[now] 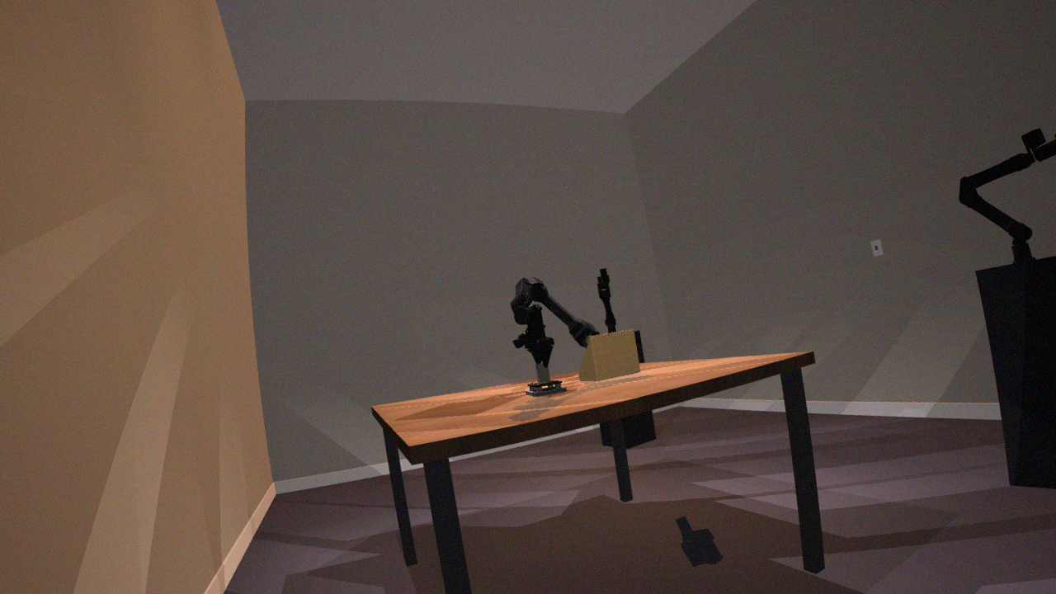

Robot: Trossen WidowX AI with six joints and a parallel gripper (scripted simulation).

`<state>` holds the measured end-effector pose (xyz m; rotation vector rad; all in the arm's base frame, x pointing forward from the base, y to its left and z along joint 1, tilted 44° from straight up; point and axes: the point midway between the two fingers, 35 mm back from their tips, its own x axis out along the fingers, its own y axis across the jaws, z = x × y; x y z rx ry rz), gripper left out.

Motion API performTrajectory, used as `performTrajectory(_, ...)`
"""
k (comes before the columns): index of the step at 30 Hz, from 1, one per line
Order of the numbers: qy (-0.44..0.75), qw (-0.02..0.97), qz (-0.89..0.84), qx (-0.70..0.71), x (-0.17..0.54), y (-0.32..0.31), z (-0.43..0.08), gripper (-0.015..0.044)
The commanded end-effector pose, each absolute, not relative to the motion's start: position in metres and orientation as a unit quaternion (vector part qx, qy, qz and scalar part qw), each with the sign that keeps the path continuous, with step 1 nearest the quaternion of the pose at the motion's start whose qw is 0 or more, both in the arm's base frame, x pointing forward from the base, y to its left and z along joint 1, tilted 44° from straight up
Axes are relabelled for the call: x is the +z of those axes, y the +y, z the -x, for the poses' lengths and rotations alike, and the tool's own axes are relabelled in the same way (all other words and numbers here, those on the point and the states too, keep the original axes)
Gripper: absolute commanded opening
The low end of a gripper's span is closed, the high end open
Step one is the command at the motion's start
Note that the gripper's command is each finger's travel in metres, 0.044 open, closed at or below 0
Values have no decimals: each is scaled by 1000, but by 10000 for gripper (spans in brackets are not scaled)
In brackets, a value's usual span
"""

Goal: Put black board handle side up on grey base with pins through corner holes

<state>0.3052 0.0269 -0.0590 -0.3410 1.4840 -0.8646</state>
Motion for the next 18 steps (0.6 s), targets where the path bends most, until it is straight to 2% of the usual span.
performTrajectory(1,648,646,142,-378,-49,37,-310,440)
performTrajectory(7,648,644,148,-377,-18,65,-311,440)
performTrajectory(18,648,644,148,-377,-16,66,-311,440)
